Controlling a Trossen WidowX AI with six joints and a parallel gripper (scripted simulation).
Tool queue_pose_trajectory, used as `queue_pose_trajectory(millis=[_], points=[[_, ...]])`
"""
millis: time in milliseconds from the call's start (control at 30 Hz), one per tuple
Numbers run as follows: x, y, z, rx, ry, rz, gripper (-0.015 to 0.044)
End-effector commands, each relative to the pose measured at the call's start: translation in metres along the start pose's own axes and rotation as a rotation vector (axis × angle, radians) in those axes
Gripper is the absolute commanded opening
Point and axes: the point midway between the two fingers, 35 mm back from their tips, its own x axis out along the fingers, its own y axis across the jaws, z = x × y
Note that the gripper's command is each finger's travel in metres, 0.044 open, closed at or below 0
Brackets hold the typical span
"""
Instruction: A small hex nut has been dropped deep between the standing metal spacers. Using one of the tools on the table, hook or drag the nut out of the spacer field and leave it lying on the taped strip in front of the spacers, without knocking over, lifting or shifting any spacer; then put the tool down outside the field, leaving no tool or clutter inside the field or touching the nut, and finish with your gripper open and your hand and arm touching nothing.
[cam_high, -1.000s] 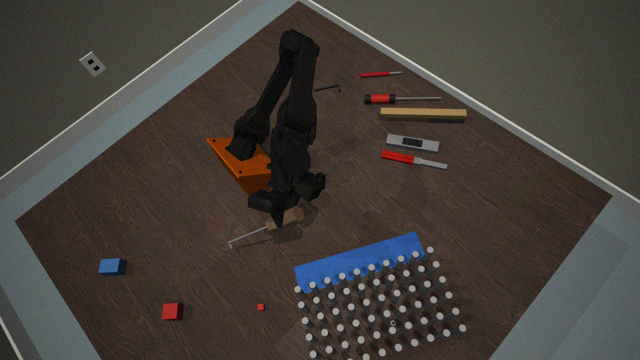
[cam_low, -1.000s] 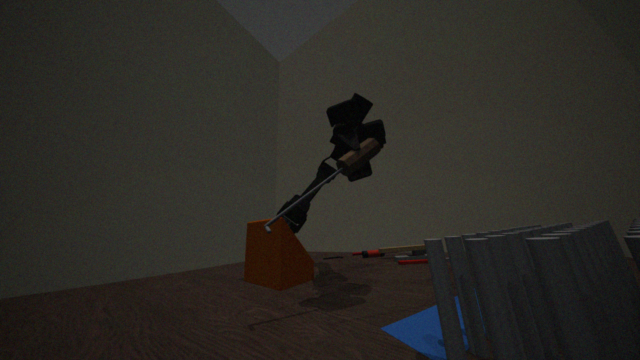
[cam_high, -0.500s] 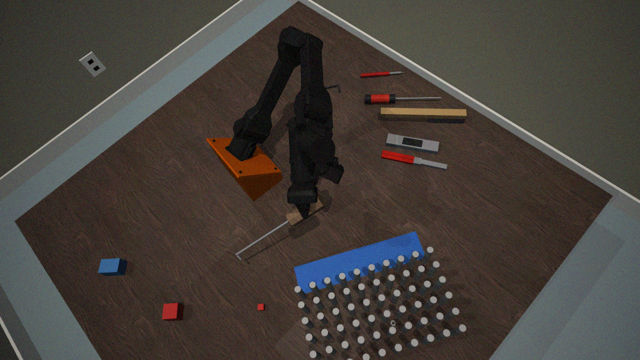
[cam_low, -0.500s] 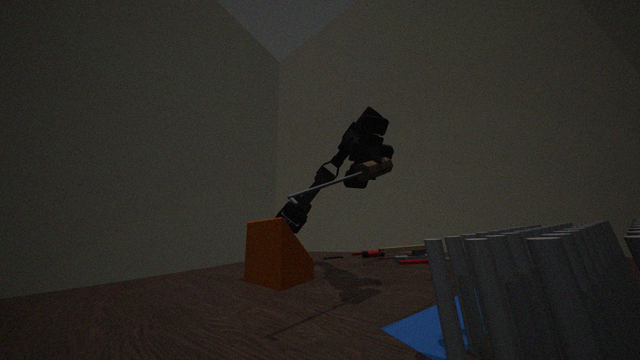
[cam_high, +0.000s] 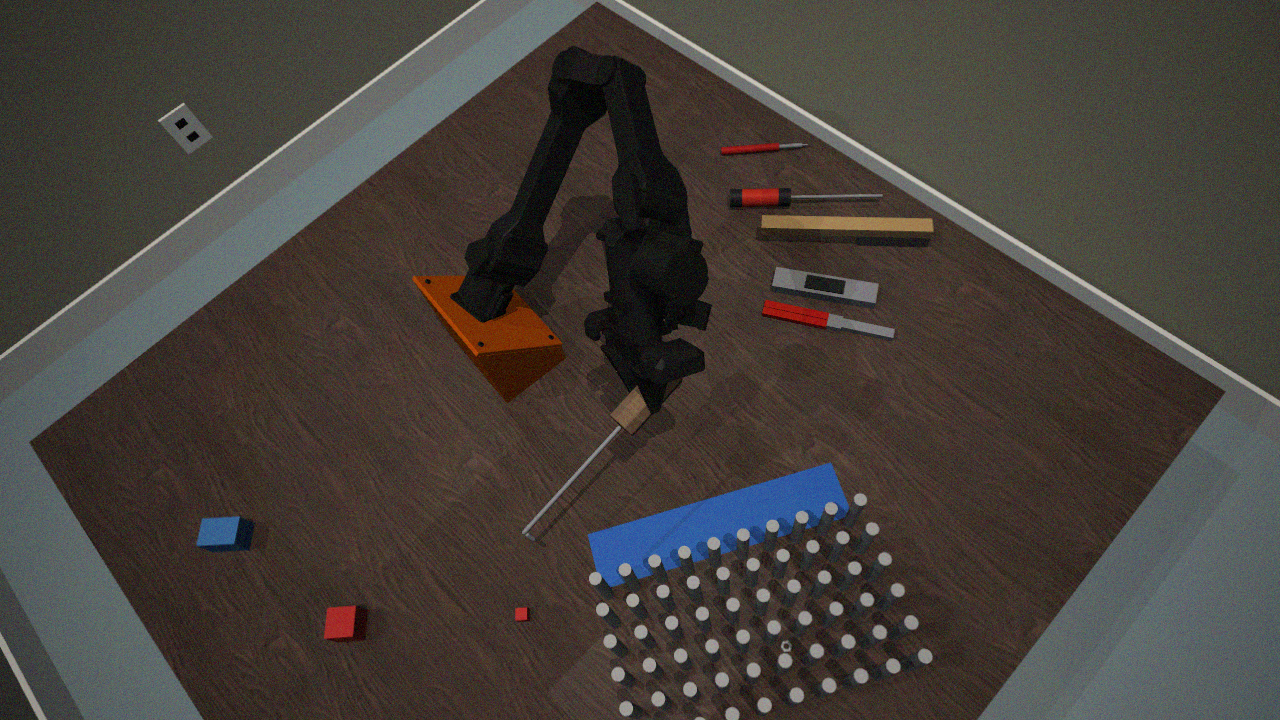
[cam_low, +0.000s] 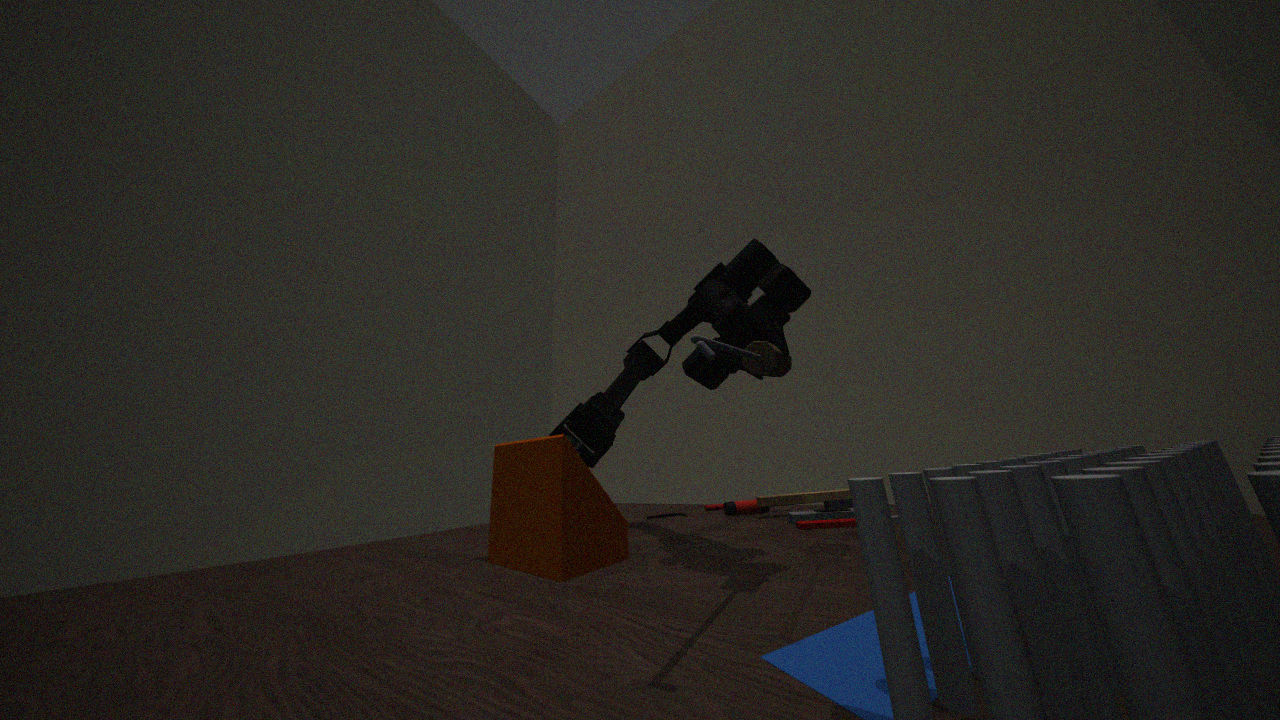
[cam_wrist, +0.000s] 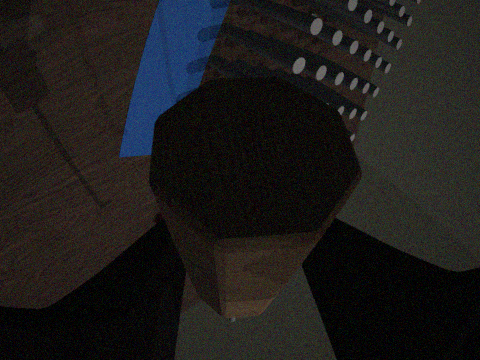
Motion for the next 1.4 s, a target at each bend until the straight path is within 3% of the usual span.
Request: queue_pose_trajectory(millis=[0,1033,1367], points=[[-0.004,0.003,0.013,-0.139,-0.02,-0.007,0.0],[-0.032,0.045,0.103,-1.178,-0.169,-0.093,0.0],[-0.025,0.048,0.107,-1.202,-0.171,-0.093,0.0]])
